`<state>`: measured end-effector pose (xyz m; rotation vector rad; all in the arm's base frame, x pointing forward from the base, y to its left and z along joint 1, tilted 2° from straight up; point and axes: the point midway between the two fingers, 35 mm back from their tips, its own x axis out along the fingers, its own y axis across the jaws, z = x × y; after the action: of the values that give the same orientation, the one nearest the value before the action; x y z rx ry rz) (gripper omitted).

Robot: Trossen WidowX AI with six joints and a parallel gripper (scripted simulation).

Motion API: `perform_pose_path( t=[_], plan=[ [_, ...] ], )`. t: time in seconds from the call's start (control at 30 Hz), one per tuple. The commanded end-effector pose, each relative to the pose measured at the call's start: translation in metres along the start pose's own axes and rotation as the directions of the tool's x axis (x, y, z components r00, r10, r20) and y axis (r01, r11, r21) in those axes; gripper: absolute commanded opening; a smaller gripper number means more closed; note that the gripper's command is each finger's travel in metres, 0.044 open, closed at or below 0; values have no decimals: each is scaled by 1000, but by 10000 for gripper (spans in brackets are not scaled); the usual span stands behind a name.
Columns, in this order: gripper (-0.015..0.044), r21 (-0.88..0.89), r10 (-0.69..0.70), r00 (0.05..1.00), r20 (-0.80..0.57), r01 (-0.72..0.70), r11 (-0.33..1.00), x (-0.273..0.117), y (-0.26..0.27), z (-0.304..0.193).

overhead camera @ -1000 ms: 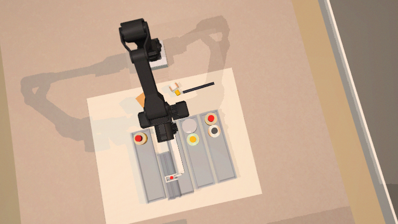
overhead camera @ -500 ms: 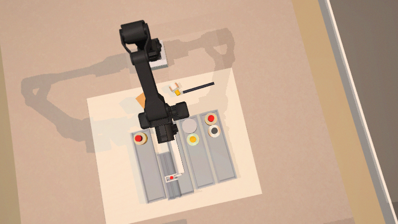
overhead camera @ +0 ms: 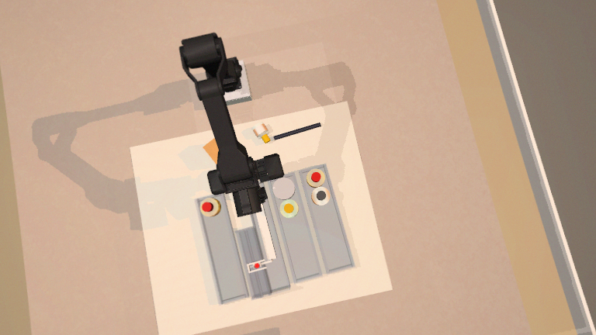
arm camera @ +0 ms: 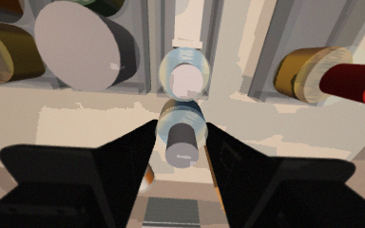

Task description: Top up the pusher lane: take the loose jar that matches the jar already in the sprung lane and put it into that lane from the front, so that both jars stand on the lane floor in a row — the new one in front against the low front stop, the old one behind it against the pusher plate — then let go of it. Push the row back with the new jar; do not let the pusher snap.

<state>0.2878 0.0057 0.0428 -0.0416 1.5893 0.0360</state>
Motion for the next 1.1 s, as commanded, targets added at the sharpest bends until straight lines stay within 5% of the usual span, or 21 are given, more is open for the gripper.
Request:
perform_pose_path(
  t=[0.0, 1.07],
  plan=[
    [0, -4, -2, 1000, 16, 2, 1000, -3, 0, 7],
    [0, -4, -2, 1000, 17, 2, 1000, -4, 0, 19]
  ],
)
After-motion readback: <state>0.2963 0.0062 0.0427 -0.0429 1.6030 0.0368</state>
